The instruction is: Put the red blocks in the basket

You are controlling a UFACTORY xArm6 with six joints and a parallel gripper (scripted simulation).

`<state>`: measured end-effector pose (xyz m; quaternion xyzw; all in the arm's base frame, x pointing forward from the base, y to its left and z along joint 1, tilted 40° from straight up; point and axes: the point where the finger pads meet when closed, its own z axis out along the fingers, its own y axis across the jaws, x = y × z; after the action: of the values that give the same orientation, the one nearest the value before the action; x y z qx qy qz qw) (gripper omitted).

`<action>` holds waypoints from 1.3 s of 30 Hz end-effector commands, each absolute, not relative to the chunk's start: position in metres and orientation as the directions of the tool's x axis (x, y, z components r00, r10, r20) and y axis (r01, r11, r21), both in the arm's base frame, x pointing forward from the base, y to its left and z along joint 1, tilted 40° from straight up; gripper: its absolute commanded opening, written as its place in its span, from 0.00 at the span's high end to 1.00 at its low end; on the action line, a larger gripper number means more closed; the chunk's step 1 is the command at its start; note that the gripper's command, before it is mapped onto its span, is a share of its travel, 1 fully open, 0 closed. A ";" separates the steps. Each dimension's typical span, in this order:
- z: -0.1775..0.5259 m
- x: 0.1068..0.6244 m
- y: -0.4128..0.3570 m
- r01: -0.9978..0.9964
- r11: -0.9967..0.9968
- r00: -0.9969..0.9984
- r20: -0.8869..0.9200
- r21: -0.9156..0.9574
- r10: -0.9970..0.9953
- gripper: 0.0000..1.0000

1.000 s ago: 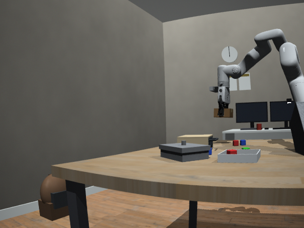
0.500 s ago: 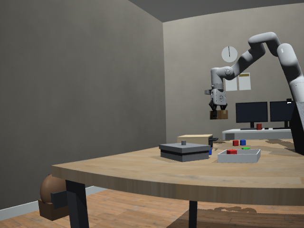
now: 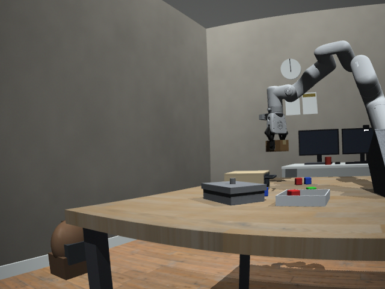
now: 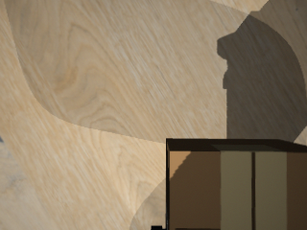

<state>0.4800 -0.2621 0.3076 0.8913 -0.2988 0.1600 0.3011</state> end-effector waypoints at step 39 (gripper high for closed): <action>0.272 0.487 -0.293 -0.630 -0.640 0.769 0.469 0.440 -0.435 0.38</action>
<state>0.4849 -0.2900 0.2737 0.8913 -0.2990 0.1598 0.3011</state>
